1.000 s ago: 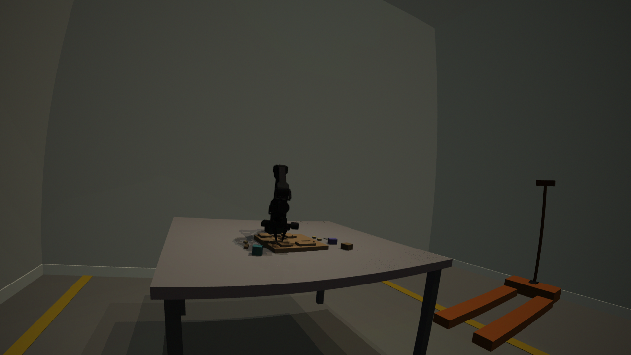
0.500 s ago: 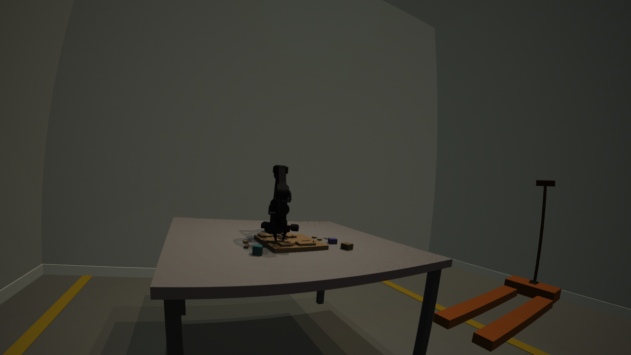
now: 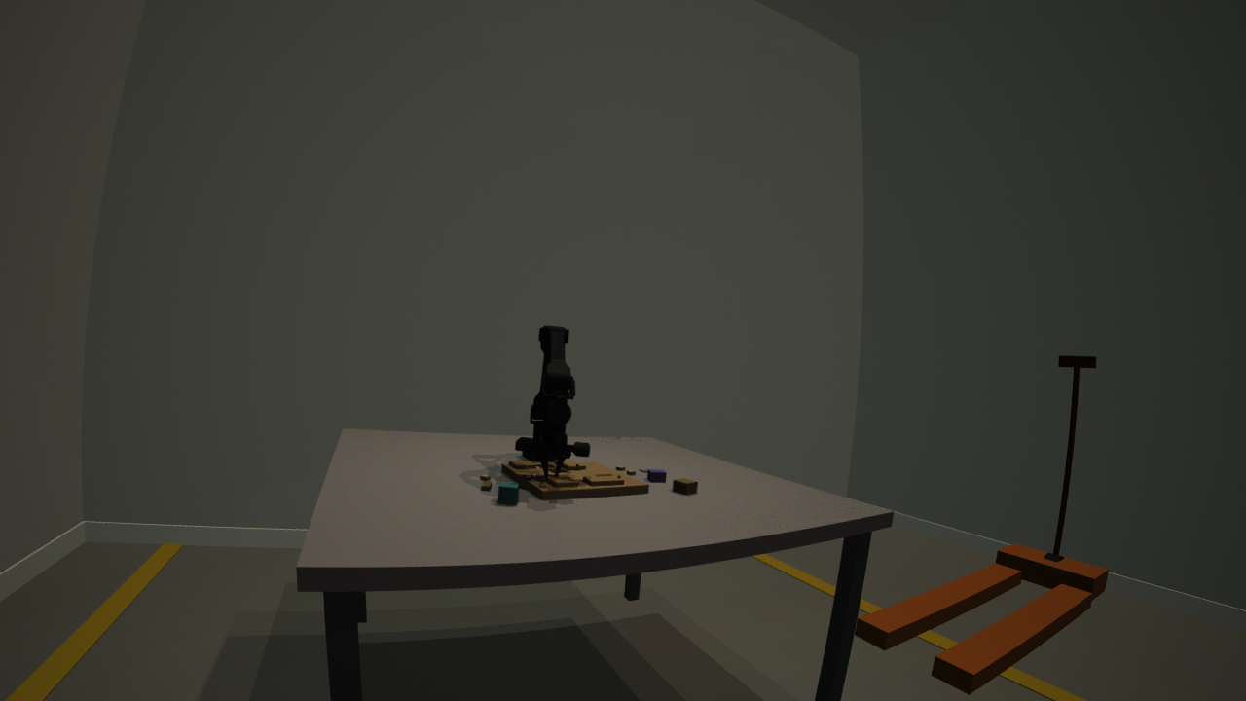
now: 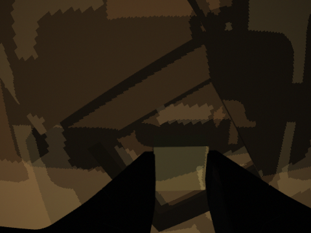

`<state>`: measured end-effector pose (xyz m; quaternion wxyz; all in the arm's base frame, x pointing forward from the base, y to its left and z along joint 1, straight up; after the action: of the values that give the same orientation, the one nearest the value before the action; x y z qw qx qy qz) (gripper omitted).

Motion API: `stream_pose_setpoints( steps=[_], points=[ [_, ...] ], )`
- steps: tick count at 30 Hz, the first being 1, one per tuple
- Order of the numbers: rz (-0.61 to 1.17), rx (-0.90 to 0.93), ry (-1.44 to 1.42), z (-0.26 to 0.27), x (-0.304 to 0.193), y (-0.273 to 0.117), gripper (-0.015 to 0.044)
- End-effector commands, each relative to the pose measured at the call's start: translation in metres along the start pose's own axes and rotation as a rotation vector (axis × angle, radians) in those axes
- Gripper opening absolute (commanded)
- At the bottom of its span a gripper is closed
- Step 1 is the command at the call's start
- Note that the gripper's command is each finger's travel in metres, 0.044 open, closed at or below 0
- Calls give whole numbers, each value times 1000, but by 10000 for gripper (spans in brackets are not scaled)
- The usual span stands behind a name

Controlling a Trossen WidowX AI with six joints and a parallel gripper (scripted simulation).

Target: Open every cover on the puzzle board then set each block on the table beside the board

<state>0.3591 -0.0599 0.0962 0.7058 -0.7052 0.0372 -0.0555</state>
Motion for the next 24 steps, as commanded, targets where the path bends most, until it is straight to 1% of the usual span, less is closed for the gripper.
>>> stream_pose_setpoints(
  steps=[1,24],
  points=[
    [-4,0,-1,0,1,-6,80],
    [-3,1,-4,0,1,-35,80]
  ],
)
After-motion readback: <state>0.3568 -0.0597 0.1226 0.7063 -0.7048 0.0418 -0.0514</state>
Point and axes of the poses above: the point midway between the two fingers, 35 mm back from their tips, its own y axis out along the fingers, its own z axis across the jaws, x = y × z, the point moved 9 cm from there along -y, back along the fingers, and after that the axes turned 14 degrees about -y, right-handed, at the moved point
